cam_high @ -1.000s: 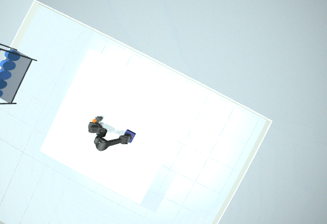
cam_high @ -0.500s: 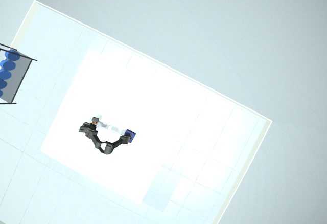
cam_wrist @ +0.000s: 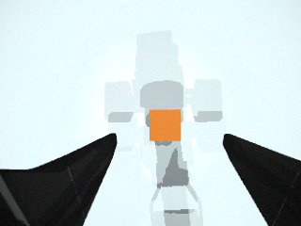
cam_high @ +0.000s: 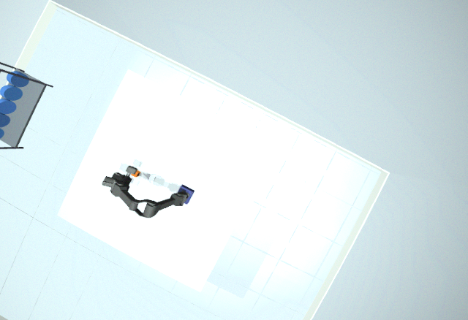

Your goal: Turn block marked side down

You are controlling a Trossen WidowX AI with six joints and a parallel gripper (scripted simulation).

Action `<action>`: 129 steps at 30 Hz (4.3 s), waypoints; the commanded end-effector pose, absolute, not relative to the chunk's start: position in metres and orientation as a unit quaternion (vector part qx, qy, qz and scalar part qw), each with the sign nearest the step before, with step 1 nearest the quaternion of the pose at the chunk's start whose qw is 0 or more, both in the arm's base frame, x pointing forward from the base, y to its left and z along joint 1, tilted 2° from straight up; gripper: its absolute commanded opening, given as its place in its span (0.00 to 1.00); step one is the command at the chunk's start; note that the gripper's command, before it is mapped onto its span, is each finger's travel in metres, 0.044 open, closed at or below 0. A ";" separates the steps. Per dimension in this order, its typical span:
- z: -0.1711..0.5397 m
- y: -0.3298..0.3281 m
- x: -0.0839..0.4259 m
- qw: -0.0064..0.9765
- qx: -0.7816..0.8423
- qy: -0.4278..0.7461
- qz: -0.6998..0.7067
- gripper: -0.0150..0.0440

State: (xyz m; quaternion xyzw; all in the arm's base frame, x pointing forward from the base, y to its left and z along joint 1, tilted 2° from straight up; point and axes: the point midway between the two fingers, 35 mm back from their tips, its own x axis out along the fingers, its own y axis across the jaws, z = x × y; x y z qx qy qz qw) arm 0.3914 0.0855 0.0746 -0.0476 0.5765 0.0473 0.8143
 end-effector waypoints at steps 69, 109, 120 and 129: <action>0.005 0.086 0.406 0.707 -0.051 0.705 0.040 0.48; 0.025 0.088 0.410 0.806 -0.046 0.588 0.048 0.25; 0.025 0.087 0.405 0.848 -0.041 0.526 0.051 0.25; 0.024 0.086 0.403 0.867 -0.039 0.494 0.052 0.25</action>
